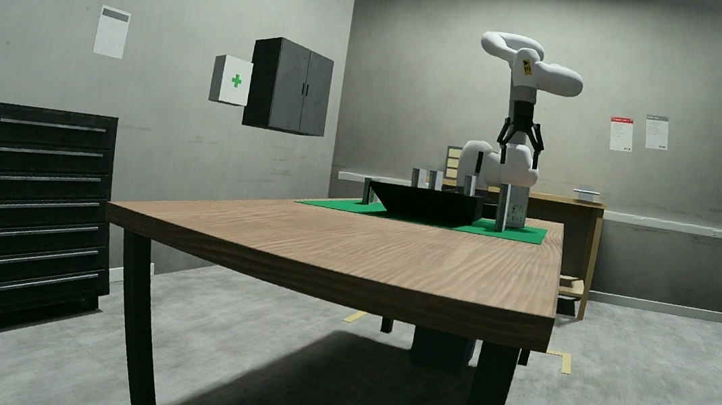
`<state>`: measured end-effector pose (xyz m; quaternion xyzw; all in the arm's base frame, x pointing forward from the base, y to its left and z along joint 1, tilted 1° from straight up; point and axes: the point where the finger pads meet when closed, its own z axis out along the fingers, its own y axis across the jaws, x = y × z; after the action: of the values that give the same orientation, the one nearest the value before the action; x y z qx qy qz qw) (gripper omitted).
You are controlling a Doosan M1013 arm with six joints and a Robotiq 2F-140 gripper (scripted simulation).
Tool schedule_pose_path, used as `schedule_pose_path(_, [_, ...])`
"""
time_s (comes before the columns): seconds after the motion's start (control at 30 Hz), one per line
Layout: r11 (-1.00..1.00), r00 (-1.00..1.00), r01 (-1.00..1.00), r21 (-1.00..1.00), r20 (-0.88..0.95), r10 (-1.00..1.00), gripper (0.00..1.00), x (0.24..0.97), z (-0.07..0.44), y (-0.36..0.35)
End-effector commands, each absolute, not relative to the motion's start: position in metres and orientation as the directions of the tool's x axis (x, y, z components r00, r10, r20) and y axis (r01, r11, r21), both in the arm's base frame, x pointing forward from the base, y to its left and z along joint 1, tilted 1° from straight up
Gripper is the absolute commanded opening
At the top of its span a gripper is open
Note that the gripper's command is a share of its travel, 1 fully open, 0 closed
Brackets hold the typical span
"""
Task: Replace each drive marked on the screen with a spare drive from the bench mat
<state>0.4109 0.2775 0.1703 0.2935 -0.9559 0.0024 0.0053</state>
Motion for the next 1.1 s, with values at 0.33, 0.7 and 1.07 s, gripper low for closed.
schedule_pose_path(0.33, [0.828,-0.828,-0.561,-0.001,0.011,-0.561,0.89,0.411,0.163,0.278])
schedule_pose_path(0.7, [0.828,-0.828,-0.561,-0.001,0.011,-0.561,0.89,0.411,0.15,0.277])
schedule_pose_path(1.07, [0.828,-0.828,-0.561,-0.001,0.011,-0.561,0.89,0.411,0.137,0.277])
